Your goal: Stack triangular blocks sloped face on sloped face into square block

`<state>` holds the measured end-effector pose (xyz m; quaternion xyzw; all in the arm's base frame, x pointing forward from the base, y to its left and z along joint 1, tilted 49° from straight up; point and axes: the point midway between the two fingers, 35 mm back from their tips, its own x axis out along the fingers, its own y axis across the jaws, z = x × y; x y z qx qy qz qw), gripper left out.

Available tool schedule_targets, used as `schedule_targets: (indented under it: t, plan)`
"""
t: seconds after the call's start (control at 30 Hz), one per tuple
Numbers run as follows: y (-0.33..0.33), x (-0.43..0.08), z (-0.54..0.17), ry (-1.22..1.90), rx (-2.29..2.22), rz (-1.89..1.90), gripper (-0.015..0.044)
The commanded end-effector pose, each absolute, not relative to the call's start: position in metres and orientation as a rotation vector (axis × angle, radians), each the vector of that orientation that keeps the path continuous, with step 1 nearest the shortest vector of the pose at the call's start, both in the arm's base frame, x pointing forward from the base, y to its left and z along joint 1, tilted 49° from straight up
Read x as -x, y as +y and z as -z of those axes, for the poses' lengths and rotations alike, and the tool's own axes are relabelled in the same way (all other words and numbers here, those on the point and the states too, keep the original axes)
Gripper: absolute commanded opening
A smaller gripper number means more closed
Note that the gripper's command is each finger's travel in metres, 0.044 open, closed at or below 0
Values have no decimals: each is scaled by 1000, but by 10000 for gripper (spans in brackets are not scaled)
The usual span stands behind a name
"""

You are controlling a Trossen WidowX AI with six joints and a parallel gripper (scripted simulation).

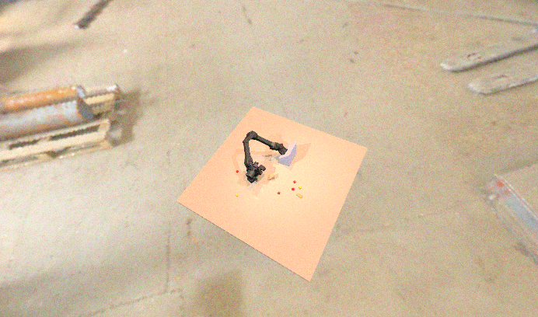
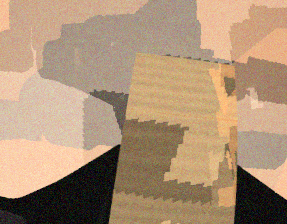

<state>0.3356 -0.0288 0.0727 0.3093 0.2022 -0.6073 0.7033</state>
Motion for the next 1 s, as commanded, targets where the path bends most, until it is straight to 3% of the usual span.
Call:
schedule_targets:
  t: [0.0,0.43,0.97]
  plan:
    - [-32,-336,-68,456,-682,1351,0]
    - [-44,-339,-58,458,-679,1354,0]
    - [-44,-339,-60,453,-683,1358,420]
